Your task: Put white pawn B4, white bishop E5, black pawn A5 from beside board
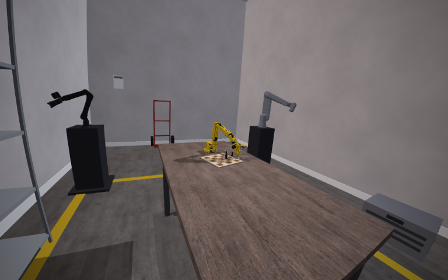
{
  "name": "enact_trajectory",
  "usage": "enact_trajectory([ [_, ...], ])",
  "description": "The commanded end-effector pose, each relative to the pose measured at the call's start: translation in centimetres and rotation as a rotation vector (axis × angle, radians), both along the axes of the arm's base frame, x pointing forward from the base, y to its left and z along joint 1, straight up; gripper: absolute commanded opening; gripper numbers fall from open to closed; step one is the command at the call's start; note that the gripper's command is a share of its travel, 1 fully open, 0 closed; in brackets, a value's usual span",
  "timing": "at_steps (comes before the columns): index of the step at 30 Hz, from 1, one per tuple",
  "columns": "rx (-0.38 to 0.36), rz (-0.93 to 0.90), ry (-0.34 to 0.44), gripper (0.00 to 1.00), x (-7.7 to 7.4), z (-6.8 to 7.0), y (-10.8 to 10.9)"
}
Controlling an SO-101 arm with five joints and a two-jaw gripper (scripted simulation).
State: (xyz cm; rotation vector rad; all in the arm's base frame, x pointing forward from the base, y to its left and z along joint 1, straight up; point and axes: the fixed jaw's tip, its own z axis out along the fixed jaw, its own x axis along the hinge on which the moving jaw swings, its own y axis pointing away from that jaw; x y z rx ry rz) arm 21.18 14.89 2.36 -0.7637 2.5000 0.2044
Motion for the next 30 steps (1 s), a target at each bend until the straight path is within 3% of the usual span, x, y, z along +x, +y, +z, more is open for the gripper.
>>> enact_trajectory([
  [1, 0.007, -0.014, -0.005, 0.06, 0.26, 0.07, -0.16],
  [30, 0.007, -0.014, -0.005, 0.0, 0.26, 0.07, -0.16],
])
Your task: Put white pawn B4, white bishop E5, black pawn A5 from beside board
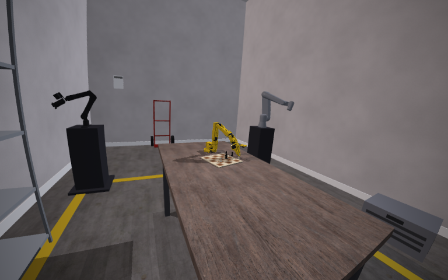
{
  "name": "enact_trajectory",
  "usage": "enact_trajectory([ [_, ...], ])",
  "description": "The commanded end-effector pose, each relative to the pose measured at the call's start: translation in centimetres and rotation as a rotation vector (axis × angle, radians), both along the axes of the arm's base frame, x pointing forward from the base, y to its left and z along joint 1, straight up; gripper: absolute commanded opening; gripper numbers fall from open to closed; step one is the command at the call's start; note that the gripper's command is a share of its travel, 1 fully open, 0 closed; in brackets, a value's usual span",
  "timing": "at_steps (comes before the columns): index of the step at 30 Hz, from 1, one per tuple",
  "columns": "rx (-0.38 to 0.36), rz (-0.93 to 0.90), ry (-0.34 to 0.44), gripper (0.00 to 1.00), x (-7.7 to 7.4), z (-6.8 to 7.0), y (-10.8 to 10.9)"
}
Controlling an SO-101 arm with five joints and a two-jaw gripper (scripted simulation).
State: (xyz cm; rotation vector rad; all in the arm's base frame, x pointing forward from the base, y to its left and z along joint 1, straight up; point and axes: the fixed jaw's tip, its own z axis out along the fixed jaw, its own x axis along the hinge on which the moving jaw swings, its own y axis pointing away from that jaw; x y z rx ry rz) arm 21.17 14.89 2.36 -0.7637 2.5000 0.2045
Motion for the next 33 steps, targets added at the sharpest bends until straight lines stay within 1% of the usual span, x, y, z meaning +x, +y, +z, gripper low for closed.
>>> enact_trajectory([
  [1, 0.007, -0.015, -0.005, 0.0, 0.3, 0.1, -0.2],
  [12, 0.007, -0.015, -0.006, 0.0, 0.3, 0.1, -0.2],
  [17, 0.007, -0.015, -0.006, 0.0, 0.3, 0.3, -0.2],
  [22, 0.005, -0.016, -0.007, 0.0, 0.3, 1.0, -0.3],
  [27, 0.004, -0.017, -0.008, 0.0, 0.4, 1.9, -0.3],
  [29, 0.004, -0.017, -0.008, 0.0, 0.4, 1.9, -0.3],
  [33, 0.005, -0.017, -0.008, 0.0, 0.3, 2.7, -0.4],
])
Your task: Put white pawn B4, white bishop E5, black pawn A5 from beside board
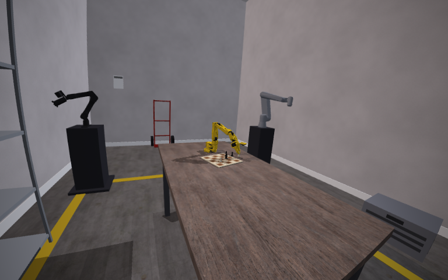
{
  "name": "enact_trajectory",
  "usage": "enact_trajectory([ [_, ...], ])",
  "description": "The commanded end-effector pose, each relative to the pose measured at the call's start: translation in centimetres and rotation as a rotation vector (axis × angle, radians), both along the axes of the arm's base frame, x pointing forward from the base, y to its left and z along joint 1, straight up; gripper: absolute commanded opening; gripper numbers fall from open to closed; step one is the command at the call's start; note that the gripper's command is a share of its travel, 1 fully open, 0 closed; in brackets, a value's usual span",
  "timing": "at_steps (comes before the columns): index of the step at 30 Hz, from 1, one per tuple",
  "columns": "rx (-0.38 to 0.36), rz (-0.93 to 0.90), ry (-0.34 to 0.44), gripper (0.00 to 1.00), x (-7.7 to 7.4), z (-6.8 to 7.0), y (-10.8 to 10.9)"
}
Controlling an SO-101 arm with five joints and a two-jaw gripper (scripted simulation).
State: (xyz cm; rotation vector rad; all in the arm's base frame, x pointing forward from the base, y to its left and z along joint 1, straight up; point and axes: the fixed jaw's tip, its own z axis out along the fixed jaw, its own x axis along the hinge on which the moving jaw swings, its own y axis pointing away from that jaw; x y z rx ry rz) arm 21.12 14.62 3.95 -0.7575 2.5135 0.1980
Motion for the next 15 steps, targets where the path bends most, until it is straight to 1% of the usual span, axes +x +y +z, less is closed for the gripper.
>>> enact_trajectory([
  [1, 0.011, -0.009, -0.018, 0.0, 0.4, 1.4, -0.1],
  [10, 0.011, -0.009, -0.018, 0.0, 0.3, 3.2, -0.1],
  [15, 0.011, -0.009, -0.018, 0.0, 0.3, 3.7, -0.1],
])
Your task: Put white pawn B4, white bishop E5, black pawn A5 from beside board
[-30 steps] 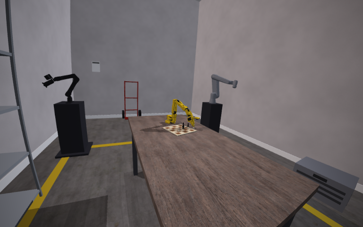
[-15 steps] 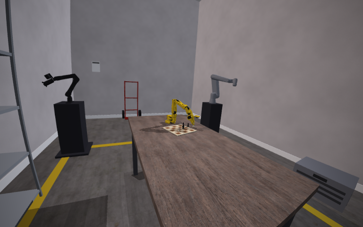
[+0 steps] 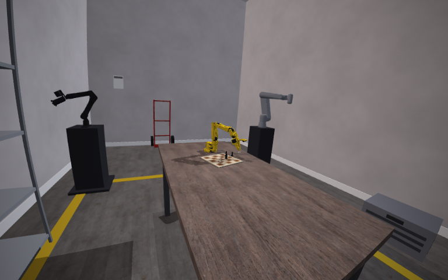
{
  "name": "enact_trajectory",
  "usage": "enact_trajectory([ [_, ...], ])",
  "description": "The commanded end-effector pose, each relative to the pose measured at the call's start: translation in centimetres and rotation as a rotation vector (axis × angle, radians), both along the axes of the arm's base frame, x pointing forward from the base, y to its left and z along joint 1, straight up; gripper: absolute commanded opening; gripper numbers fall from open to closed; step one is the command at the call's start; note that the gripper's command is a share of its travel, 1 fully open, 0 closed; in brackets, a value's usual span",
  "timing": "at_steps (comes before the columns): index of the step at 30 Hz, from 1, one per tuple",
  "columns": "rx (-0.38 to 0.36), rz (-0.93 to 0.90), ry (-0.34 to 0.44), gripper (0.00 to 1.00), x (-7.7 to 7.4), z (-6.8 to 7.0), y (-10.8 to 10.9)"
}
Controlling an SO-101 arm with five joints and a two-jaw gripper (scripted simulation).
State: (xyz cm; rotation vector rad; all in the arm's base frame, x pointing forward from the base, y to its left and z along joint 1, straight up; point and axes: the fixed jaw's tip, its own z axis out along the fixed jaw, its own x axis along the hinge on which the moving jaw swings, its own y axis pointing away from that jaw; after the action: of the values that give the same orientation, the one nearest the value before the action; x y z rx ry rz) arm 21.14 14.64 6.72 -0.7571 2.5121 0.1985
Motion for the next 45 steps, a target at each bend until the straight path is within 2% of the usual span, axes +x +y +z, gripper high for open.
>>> enact_trajectory([
  [1, 0.01, -0.009, -0.017, 0.0, 0.3, 1.0, -0.1],
  [17, 0.01, -0.011, -0.017, 0.0, 0.3, 1.5, -0.2],
  [23, 0.009, -0.046, -0.016, 0.0, 0.0, 1.5, -1.4],
  [30, 0.006, -0.187, -0.014, 0.0, -1.0, 1.4, -5.6],
  [32, 0.006, -0.187, -0.014, 0.0, -1.0, 1.4, -5.6],
  [37, 0.003, -0.377, -0.013, 0.0, -2.0, 1.3, -10.1],
  [45, -0.001, -0.783, -0.012, 0.0, -3.7, 1.3, -17.6],
])
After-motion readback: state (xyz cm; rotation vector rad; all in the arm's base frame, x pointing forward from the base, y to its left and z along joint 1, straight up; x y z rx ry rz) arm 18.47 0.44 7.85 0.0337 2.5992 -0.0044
